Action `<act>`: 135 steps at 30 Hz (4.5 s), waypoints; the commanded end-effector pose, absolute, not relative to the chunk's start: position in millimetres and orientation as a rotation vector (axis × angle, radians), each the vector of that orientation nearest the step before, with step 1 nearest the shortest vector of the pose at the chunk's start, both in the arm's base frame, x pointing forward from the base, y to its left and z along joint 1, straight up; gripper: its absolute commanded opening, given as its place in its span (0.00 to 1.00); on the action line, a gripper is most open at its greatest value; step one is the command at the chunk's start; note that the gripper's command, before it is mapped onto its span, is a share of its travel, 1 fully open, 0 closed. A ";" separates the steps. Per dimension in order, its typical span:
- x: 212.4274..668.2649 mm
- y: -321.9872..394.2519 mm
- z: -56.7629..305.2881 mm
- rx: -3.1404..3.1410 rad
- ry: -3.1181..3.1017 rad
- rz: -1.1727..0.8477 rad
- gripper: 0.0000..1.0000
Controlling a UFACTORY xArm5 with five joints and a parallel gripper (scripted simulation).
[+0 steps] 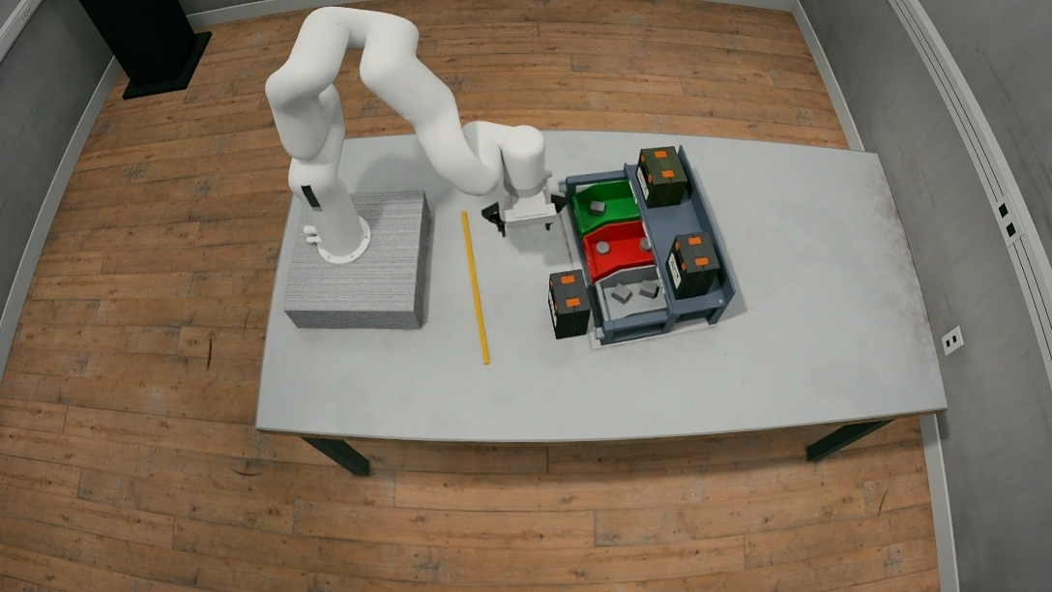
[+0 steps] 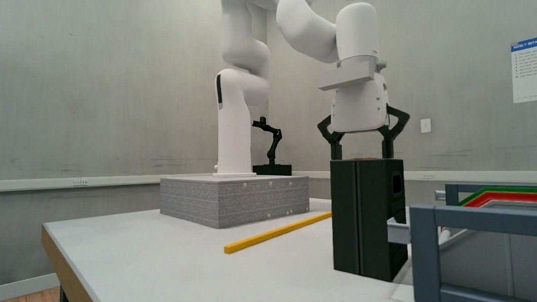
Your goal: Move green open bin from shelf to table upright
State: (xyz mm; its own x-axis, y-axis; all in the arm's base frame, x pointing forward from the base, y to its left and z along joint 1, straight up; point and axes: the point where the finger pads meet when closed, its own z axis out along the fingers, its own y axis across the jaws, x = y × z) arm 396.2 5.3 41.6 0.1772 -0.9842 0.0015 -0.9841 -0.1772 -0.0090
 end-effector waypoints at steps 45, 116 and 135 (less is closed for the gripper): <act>505.6 68.8 44.9 -2.402 2.009 -0.013 1.00; 521.5 78.0 -10.8 -2.402 2.008 -0.013 1.00; 521.7 78.1 -22.0 -2.402 2.009 -0.013 1.00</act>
State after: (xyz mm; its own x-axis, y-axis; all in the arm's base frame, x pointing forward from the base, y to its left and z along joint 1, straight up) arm 520.1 77.8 -21.6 0.1771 -0.9842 0.0003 -0.9842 -0.1771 -0.0094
